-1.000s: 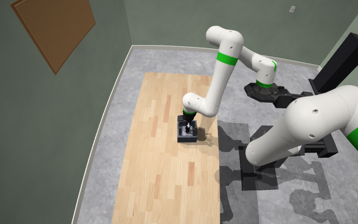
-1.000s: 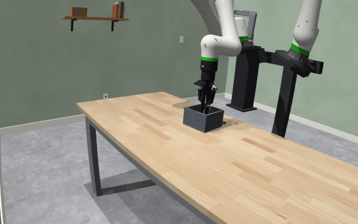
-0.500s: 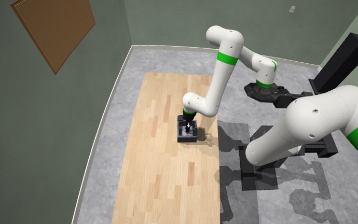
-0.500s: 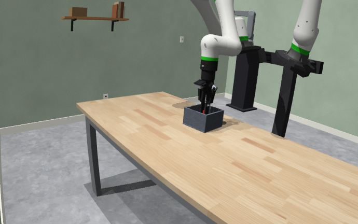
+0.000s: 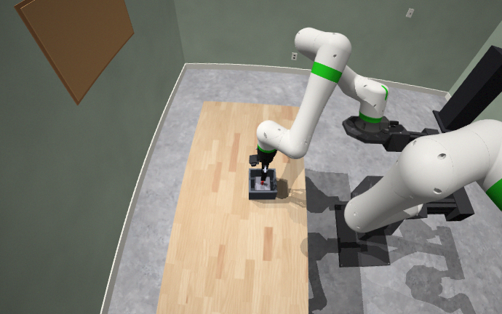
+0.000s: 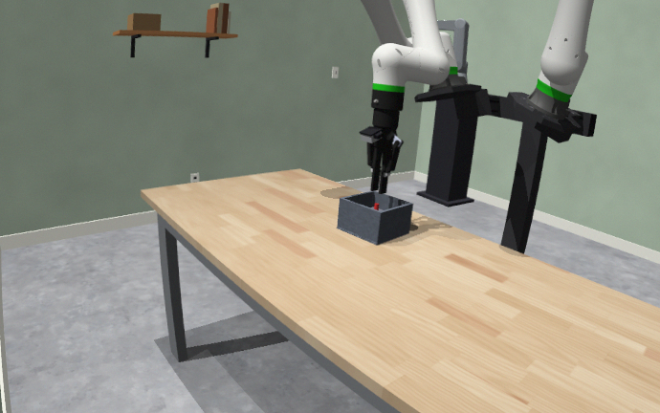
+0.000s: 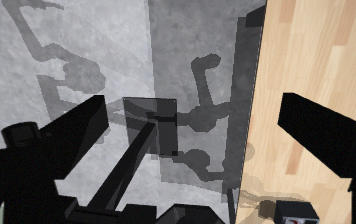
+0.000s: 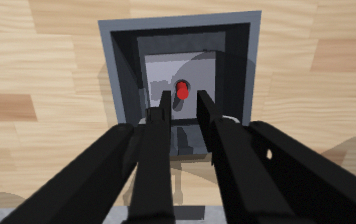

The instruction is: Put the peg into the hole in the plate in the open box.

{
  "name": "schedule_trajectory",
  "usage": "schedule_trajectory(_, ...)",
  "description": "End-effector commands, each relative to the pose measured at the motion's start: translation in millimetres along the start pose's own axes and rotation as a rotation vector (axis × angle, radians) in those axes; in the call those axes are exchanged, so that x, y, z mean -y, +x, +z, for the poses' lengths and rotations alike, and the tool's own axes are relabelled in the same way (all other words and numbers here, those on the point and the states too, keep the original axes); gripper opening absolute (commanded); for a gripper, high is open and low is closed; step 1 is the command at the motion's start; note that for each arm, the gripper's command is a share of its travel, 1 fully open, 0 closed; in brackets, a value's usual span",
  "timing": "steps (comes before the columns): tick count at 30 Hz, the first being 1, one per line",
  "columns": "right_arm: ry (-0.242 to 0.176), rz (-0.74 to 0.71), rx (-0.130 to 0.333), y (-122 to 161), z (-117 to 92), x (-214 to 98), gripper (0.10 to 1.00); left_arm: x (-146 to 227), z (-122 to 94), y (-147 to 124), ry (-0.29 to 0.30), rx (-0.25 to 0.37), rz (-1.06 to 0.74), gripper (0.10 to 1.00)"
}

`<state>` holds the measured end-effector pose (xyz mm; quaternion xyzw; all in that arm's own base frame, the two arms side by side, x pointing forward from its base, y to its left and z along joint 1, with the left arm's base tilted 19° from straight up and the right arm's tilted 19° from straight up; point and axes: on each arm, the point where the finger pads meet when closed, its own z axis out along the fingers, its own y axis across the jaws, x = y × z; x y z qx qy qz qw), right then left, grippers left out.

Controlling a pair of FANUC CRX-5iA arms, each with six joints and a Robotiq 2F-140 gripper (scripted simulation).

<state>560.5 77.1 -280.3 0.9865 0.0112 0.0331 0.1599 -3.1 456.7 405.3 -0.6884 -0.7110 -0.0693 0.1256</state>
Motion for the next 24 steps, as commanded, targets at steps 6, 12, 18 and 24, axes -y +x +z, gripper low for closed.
schedule_trajectory(6,0.0,0.0,0.0,0.9,-38.6,-0.1,0.249,-0.1,-0.9,0.3,0.0,-0.002,0.0,1.0)
schedule_trajectory(12,0.0,0.0,0.0,0.9,-48.4,-0.1,0.249,-0.1,-0.9,0.3,0.0,-0.002,0.0,1.0)
schedule_trajectory(18,0.0,0.0,0.0,0.9,-48.4,-0.1,0.249,-0.1,-0.9,0.3,0.0,-0.002,0.0,1.0)
schedule_trajectory(24,0.0,0.0,0.0,0.9,-48.4,-0.1,0.249,-0.1,-0.9,0.3,0.0,-0.002,0.0,1.0)
